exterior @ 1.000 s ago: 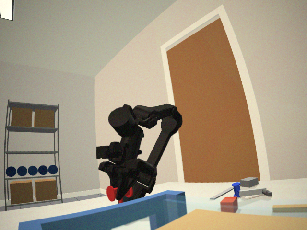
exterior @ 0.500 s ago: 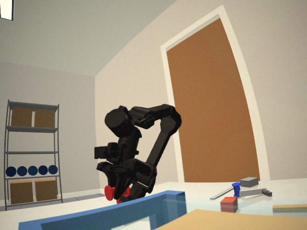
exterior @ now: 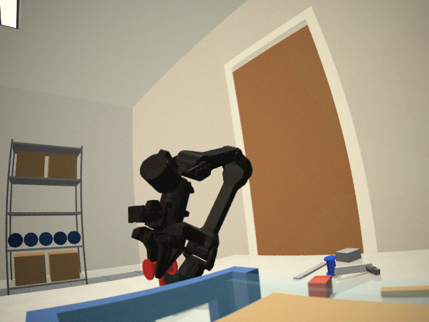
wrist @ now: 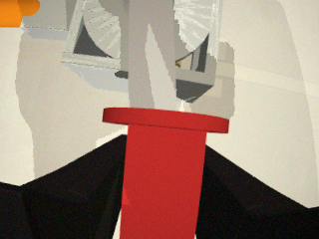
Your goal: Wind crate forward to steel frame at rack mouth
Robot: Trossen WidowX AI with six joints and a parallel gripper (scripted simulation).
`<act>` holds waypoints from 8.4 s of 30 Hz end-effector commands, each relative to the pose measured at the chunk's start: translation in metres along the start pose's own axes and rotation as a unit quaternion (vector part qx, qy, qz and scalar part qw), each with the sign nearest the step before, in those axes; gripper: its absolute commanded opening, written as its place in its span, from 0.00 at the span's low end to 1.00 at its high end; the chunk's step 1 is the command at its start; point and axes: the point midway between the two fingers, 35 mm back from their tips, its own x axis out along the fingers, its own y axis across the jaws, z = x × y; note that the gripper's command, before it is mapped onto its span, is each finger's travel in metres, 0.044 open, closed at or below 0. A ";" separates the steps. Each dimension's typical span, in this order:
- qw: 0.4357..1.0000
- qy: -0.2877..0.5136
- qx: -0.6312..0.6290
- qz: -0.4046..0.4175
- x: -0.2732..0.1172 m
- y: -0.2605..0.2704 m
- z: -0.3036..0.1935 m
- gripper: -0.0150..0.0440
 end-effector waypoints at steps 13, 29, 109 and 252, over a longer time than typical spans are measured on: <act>1.000 -0.004 0.013 -0.022 0.004 -0.030 0.008 0.25; 1.000 -0.005 0.013 -0.022 0.007 -0.045 0.016 0.25; 1.000 -0.008 0.013 -0.023 0.034 -0.085 0.082 0.25; 1.000 -0.012 0.011 -0.019 0.079 0.015 0.181 0.25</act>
